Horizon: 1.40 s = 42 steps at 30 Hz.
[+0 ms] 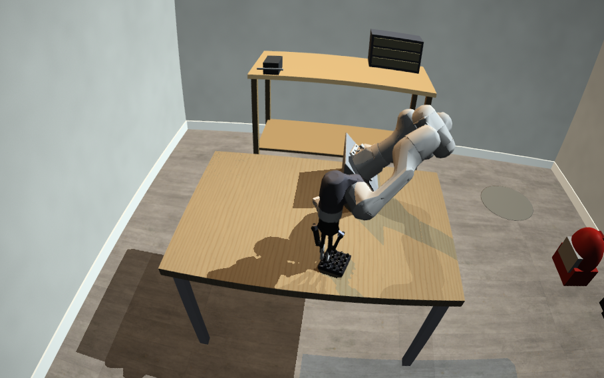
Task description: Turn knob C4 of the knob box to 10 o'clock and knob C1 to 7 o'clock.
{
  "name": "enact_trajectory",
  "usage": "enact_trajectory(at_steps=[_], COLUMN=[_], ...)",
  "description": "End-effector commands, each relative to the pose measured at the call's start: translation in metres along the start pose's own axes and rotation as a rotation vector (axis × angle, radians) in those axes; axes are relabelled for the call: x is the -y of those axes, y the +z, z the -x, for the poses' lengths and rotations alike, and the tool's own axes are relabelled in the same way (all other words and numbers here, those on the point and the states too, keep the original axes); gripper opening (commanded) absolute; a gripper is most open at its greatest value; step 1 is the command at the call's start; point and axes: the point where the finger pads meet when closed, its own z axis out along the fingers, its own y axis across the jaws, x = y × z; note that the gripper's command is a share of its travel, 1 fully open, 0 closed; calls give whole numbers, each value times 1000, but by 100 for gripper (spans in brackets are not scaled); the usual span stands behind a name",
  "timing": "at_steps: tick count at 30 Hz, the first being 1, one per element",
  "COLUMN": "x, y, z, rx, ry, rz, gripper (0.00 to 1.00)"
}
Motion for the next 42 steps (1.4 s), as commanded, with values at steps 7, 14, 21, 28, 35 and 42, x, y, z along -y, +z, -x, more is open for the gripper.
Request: enact_trajectory(at_steps=[7, 14, 21, 28, 35, 42], x=[0, 0, 0, 0, 0, 2], y=[-17, -34, -36, -36, -36, -36], z=[-1, -1, -1, -1, -1, -4], rx=[-2, -2, -2, -2, -3, -10], ry=[-5, -5, -5, -5, 32, 242], rz=[-1, -1, -1, -1, -1, -3], gripper=[12, 12, 12, 12, 12, 12])
